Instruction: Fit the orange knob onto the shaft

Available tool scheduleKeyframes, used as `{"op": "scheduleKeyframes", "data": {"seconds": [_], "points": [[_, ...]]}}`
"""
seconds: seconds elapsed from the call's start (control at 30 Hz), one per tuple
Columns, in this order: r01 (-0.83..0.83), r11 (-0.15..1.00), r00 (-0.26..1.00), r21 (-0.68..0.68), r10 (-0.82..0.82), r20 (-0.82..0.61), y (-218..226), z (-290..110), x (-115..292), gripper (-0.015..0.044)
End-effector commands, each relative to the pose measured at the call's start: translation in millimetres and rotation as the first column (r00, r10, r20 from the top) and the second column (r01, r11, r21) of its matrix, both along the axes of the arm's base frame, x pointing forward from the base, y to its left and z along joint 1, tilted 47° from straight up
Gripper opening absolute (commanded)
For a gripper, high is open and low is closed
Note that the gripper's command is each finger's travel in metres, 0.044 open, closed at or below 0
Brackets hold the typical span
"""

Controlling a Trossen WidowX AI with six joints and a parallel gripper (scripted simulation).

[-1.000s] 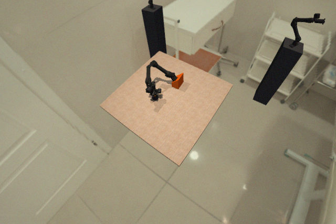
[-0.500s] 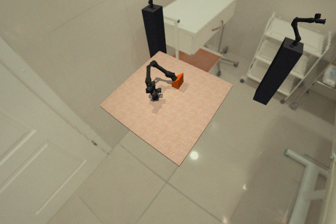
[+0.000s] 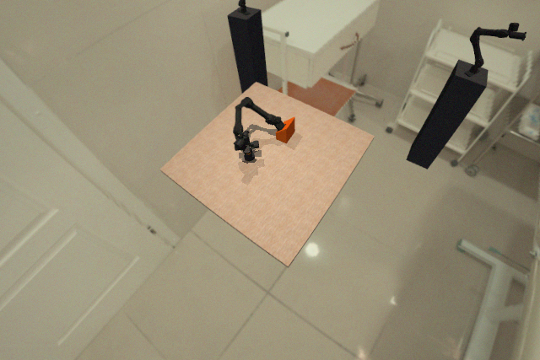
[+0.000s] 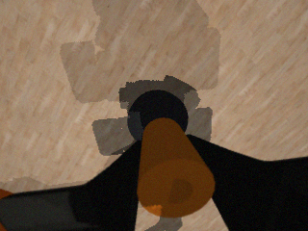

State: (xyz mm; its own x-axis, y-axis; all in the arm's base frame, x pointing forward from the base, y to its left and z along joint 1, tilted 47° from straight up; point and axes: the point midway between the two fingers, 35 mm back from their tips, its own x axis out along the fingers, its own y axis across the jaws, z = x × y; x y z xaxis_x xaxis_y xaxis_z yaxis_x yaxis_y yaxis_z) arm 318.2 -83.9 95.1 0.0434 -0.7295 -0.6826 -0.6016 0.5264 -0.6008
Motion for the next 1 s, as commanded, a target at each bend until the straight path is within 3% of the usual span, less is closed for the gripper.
{"op": "scheduleKeyframes", "data": {"seconds": [0.0,0.97], "points": [[-0.005,1.0,1.0,-0.004,0.005,-0.003,0.2,-0.2,1.0,0.0],[-0.005,1.0,1.0,-0.004,0.005,-0.003,-2.2,-2.3,-0.2,0.0]]}}
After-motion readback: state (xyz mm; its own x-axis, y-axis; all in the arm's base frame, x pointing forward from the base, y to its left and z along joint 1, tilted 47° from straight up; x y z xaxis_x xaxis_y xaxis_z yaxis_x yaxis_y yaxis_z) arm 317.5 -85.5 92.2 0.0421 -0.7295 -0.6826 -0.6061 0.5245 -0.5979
